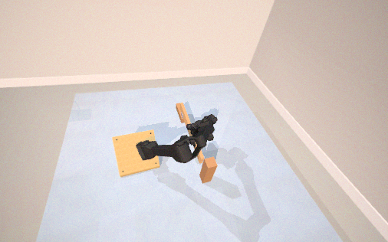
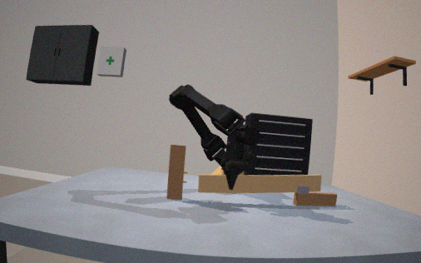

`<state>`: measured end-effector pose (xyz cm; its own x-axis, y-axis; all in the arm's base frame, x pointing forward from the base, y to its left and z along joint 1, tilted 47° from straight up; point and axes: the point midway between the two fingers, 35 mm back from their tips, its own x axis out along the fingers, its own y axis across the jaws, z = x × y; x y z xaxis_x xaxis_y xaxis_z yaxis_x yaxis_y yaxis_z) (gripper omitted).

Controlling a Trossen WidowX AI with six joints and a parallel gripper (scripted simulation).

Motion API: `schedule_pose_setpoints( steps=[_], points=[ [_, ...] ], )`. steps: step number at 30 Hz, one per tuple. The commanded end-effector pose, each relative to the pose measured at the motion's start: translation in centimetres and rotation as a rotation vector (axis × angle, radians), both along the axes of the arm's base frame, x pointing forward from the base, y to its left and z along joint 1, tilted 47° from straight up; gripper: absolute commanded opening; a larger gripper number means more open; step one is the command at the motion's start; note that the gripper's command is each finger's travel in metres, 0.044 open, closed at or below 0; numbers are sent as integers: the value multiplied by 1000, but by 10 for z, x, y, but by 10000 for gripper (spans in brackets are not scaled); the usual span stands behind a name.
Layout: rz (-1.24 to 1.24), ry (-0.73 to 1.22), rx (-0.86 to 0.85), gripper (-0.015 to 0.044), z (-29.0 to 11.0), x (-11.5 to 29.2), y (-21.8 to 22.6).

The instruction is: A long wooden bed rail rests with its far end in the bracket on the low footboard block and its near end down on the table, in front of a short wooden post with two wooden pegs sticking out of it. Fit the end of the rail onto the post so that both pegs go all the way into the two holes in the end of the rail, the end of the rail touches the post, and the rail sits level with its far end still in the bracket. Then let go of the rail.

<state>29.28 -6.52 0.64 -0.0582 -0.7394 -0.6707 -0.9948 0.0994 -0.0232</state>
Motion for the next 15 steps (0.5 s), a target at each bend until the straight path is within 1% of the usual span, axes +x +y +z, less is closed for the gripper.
schedule_pose_setpoints(
  steps=[1, 15],
  points=[
    [4, -7, 16, 0, 1, 2, 6],
    [4, -7, 16, 0, 6, 3, 11]
  ],
)
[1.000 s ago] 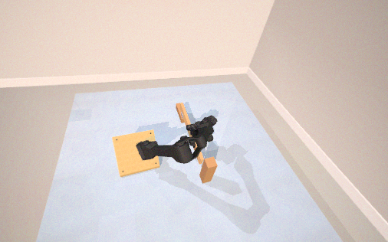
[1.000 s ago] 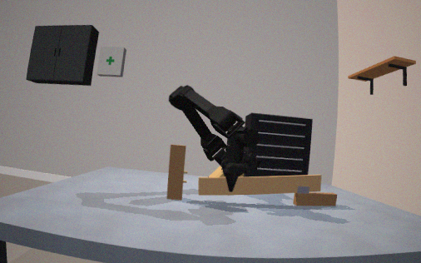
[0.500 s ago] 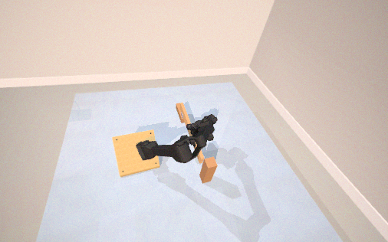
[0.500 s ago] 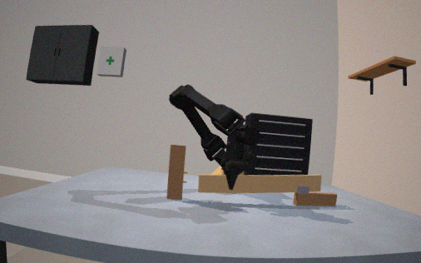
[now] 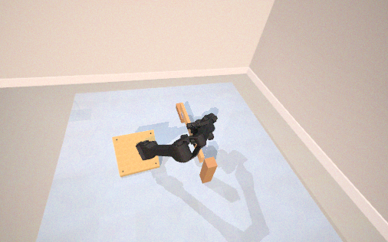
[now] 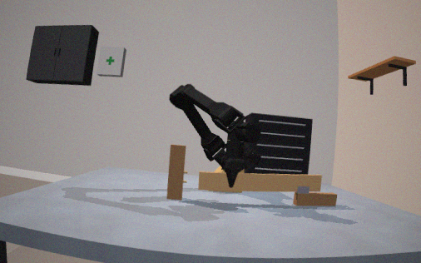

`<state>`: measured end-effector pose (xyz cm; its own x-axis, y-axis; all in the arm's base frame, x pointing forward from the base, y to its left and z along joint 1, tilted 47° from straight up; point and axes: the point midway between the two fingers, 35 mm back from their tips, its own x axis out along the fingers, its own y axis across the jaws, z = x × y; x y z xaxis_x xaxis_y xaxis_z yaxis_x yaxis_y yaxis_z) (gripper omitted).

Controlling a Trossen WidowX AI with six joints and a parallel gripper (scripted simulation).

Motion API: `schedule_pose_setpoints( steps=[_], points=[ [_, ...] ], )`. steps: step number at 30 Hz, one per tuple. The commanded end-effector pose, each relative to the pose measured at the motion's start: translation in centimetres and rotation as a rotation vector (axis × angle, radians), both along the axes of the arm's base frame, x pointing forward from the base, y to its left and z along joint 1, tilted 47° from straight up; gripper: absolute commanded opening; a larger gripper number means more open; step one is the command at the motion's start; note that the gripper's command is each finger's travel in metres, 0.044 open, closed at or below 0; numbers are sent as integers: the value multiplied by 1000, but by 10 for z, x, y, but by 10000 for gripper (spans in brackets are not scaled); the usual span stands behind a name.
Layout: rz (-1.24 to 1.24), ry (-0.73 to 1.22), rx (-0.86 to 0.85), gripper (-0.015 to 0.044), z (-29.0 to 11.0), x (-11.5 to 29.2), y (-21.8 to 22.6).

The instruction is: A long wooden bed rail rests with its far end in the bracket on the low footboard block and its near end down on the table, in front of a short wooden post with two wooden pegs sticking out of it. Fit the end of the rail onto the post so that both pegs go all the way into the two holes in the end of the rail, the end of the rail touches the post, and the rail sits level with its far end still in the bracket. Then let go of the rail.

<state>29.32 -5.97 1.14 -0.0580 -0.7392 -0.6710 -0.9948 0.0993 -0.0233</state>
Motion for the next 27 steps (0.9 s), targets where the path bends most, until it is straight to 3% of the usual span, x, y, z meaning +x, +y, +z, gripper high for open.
schedule_pose_setpoints(
  steps=[1, 27],
  points=[
    [3, -6, 16, 0, 1, 2, 6],
    [3, -6, 16, 0, 1, 2, 6]
  ],
)
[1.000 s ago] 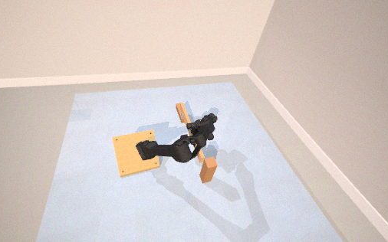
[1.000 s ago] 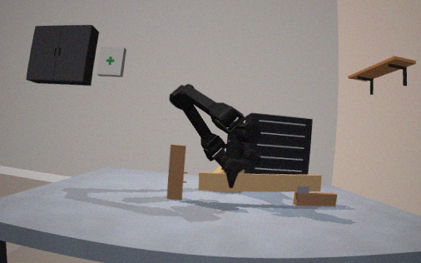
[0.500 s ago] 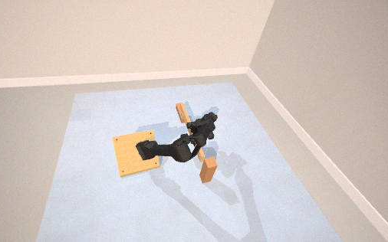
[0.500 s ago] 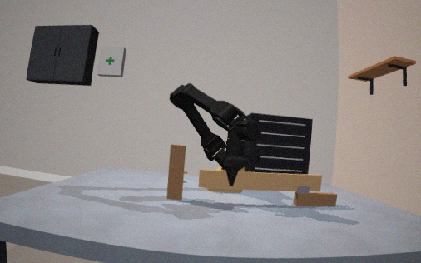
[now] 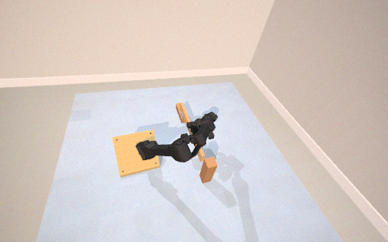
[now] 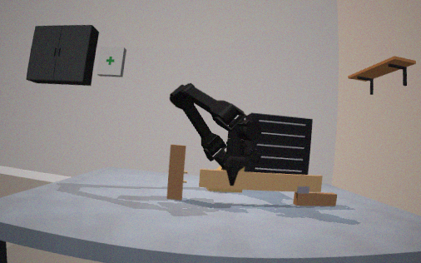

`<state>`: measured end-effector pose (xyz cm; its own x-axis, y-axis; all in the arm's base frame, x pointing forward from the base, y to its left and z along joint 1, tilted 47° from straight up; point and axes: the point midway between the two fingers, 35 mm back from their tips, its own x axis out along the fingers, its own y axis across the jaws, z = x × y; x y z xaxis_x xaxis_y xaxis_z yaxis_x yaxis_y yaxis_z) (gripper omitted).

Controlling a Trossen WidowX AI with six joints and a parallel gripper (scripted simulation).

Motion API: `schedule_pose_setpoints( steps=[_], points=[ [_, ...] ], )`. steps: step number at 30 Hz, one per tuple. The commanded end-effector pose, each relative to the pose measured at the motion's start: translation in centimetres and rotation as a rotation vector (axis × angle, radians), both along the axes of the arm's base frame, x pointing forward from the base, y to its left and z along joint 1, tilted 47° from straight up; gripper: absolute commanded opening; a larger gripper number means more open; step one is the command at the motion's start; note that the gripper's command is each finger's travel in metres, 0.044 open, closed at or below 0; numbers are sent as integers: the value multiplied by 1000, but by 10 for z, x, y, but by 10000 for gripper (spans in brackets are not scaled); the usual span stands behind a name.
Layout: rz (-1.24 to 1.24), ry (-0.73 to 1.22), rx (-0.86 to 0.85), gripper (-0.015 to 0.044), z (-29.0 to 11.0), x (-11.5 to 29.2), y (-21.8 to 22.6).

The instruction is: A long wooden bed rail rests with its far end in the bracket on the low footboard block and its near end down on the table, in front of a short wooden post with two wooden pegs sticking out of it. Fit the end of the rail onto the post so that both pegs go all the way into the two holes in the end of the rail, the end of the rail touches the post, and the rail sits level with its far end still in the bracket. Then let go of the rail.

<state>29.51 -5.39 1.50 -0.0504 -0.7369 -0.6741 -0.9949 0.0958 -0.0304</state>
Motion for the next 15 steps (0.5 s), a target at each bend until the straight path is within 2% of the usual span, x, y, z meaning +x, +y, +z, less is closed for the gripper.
schedule_pose_setpoints(
  steps=[1, 15],
  points=[
    [0, 1, 12, 0, -3, 0, 0],
    [0, 1, 13, 0, -1, -1, 2]
  ],
)
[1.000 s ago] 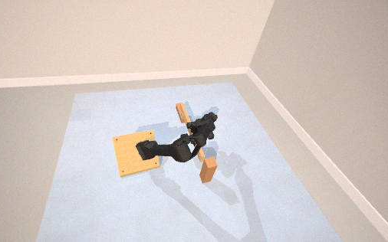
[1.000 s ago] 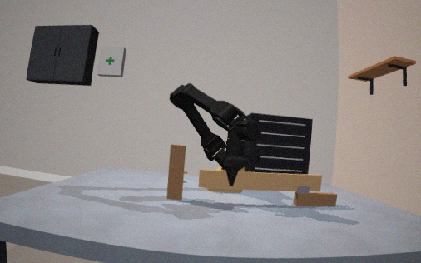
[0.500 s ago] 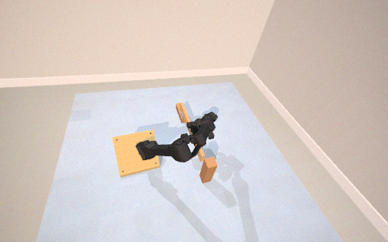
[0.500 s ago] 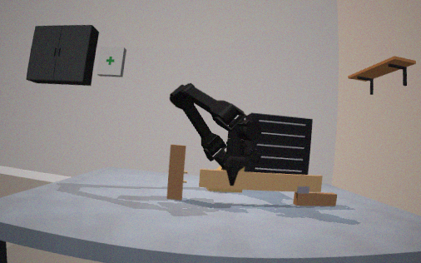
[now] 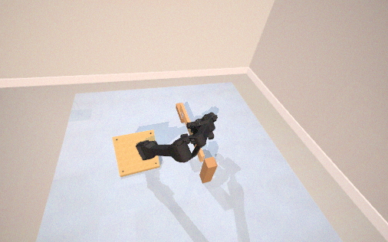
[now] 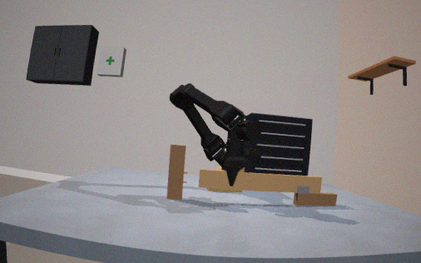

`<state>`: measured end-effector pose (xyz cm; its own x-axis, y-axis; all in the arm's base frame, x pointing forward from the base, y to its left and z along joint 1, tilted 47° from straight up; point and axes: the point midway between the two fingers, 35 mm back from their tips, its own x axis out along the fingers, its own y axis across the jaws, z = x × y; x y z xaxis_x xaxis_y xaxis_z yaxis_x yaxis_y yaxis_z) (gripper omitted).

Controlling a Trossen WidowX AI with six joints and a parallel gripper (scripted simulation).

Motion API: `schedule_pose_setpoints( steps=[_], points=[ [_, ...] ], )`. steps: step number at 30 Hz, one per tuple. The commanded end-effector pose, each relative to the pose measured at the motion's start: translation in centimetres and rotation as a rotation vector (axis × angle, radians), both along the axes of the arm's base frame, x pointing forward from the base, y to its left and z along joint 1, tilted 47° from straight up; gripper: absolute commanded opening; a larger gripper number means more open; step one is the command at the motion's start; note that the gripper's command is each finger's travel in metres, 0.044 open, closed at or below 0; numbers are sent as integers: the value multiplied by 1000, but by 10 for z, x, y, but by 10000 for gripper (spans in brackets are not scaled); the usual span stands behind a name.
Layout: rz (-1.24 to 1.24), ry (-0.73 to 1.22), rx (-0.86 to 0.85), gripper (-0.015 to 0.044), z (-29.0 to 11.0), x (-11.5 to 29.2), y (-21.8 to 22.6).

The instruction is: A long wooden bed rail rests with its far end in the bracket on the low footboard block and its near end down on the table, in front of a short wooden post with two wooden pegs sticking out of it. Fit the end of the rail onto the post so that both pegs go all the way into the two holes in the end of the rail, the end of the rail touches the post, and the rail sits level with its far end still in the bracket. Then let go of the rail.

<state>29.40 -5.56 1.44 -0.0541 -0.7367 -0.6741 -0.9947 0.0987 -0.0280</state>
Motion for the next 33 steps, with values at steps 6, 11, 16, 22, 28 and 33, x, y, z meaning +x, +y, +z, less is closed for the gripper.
schedule_pose_setpoints(
  steps=[6, 11, 16, 22, 28, 33],
  points=[
    [3, -1, 12, 0, -1, 0, 3],
    [3, -1, 12, 0, -2, 0, 2],
    [3, -1, 12, 0, -2, 0, 1],
    [3, -1, 12, 0, -1, 0, 0],
    [3, -1, 12, 0, 1, -1, -1],
    [3, -1, 12, 0, 2, -1, -2]
  ],
)
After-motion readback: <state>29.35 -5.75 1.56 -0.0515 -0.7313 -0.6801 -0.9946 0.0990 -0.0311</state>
